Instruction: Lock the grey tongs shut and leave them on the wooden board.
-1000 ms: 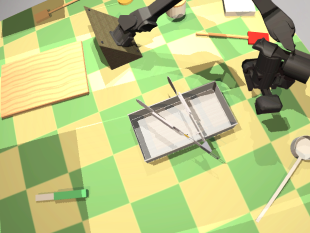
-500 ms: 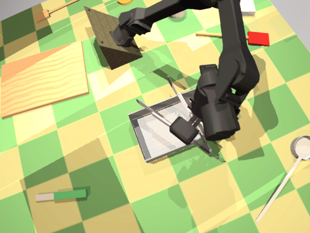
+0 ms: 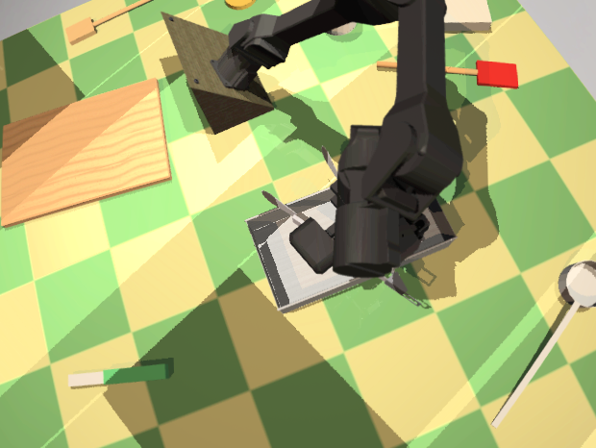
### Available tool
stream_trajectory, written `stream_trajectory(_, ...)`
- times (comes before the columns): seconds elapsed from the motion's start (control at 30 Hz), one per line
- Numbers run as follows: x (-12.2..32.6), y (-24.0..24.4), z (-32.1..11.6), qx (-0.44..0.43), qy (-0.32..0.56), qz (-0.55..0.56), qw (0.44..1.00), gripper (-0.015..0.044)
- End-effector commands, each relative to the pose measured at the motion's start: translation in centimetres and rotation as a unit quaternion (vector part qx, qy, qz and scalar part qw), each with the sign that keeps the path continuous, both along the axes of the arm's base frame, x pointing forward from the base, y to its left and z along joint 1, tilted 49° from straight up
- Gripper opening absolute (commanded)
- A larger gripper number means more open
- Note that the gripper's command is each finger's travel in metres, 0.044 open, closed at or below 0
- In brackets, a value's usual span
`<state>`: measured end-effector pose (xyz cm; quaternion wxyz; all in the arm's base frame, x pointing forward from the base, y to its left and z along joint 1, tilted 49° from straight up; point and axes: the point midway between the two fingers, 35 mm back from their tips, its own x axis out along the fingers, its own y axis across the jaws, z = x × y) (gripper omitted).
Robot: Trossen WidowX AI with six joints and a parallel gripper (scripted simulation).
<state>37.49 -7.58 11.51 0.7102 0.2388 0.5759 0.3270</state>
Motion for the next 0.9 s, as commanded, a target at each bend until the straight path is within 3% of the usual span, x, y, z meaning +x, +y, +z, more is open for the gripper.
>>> stream_trajectory(0.0,0.1,0.3,-0.1,0.002,-0.001,-0.002,1.000,0.0440)
stream_trajectory(0.87,1.0,3.3,-3.0,0.000,-0.001,-0.003,1.000,0.0440)
